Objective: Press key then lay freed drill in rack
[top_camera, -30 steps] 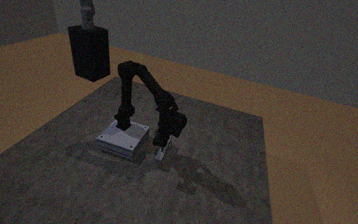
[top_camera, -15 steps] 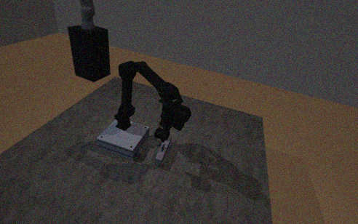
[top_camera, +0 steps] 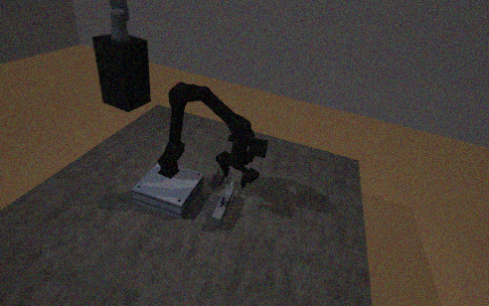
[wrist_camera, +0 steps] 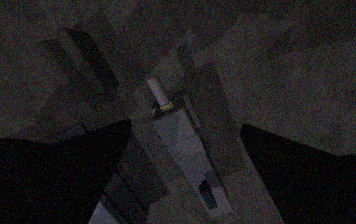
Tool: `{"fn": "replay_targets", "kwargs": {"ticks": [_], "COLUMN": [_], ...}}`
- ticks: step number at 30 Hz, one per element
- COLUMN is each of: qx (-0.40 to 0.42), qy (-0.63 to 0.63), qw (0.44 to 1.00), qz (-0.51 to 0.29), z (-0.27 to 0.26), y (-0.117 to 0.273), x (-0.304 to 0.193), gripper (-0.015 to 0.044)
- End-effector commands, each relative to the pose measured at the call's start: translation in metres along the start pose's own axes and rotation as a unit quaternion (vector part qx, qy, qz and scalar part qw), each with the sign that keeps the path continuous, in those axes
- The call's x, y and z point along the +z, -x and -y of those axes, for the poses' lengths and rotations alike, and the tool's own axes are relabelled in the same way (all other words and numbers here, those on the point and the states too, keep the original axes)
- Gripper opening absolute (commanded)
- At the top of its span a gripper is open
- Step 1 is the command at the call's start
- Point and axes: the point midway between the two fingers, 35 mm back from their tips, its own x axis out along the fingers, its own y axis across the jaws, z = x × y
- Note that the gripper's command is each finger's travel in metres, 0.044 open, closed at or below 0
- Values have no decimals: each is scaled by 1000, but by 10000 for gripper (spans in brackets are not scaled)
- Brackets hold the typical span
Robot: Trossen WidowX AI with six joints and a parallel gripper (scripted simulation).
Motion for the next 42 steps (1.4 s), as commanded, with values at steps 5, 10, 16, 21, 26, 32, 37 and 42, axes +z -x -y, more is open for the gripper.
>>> {"fn": "replay_targets", "kwargs": {"ticks": [5, 10, 16, 21, 26, 32, 37, 42], "qx": [7, 7, 7, 7, 7, 7, 7, 7], "qy": [237, 237, 237, 237, 237, 237, 237, 237], "qw": [971, 971, 971, 971, 971, 971, 971, 971], "qz": [2, 2, 2, 2, 2, 1, 1, 1], "z": [-37, -37, -37, -37, -36, -34, -33, -32], "y": [-27, -27, -27, -27, -33, -42, -50, -58], "x": [36, 36, 36, 36, 35, 33, 31, 29], "gripper": [440, 440, 440, 440, 440, 440, 440, 440]}}
